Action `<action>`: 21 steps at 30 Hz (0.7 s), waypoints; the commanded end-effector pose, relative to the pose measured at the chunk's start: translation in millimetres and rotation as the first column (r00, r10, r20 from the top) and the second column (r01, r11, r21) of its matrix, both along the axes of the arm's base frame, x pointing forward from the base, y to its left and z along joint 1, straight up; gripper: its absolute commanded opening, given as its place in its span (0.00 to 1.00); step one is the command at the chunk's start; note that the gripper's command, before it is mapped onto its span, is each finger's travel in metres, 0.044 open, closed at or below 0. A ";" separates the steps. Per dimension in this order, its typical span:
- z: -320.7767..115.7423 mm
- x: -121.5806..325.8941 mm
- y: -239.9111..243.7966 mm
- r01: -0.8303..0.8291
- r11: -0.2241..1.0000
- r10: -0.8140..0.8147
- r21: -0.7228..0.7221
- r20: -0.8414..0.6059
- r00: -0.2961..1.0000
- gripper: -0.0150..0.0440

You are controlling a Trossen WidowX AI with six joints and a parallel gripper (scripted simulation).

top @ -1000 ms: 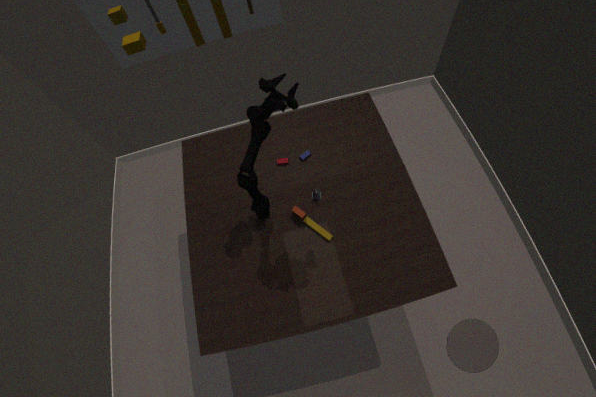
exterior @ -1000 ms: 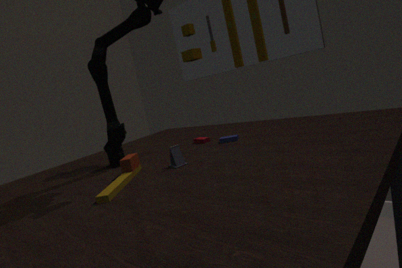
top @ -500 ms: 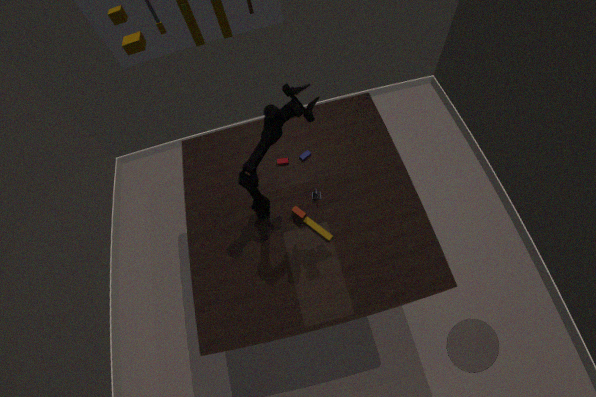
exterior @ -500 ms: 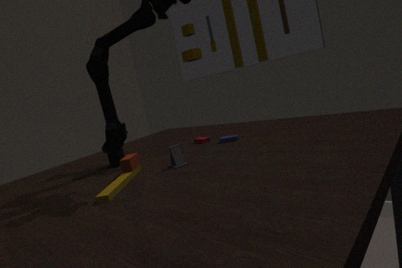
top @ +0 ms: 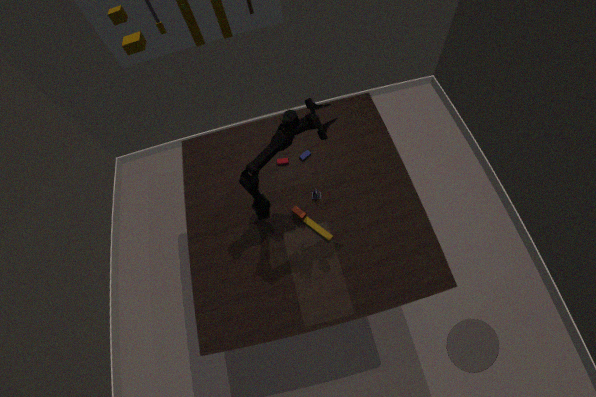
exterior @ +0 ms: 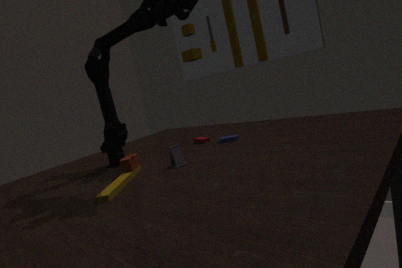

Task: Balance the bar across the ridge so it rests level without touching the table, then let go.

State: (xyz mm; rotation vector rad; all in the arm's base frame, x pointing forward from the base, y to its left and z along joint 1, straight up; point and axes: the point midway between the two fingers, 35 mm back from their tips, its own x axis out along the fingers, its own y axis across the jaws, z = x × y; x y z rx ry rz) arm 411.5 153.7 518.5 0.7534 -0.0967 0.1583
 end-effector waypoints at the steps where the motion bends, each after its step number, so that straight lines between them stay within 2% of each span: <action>1: -29.8 11.9 -19.4 0.025 0.998 -0.030 -0.055 -0.094 0.995 0.79; 11: -99.5 30.1 -74.8 0.087 0.979 -0.143 -0.183 -0.317 0.938 0.79; 21: -168.2 27.4 -134.7 0.109 0.954 -0.248 -0.279 -0.531 0.810 0.79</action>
